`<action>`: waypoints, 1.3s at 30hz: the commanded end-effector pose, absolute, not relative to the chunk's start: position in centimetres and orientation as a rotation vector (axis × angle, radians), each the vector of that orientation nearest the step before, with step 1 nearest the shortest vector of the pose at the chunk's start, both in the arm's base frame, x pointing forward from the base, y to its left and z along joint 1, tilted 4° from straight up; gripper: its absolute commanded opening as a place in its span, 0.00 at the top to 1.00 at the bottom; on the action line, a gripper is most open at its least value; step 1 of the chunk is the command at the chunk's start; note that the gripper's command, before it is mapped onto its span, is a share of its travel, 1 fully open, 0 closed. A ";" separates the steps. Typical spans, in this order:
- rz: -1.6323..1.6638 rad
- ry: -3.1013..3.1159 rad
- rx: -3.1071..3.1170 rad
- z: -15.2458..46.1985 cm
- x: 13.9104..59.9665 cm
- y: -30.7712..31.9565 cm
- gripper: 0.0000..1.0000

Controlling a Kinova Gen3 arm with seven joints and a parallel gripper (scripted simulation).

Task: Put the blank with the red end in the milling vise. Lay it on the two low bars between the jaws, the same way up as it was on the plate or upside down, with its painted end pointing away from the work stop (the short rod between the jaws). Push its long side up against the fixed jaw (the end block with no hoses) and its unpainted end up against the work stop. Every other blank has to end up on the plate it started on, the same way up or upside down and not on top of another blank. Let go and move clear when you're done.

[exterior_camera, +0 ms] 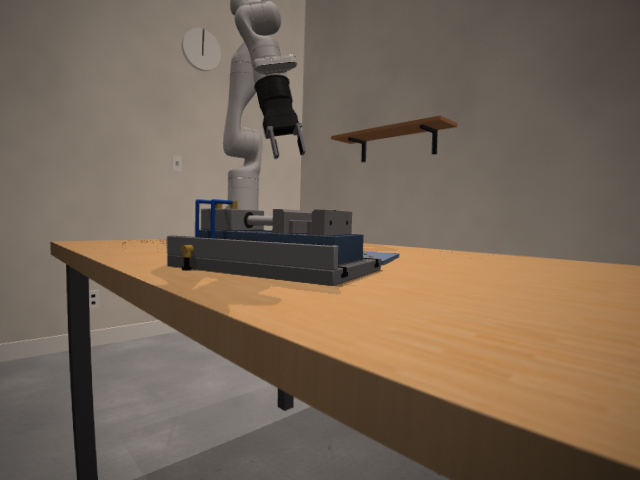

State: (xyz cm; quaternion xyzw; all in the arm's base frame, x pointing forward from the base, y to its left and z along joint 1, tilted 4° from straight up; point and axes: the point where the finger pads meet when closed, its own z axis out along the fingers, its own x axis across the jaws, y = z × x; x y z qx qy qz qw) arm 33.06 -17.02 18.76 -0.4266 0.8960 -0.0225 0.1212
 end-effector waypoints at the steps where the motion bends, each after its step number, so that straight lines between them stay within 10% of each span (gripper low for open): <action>1: -0.071 2.644 -1.206 19.8 34.0 -16.1 0.00; 39: 0.037 3.048 -0.623 25.1 35.1 -12.2 0.00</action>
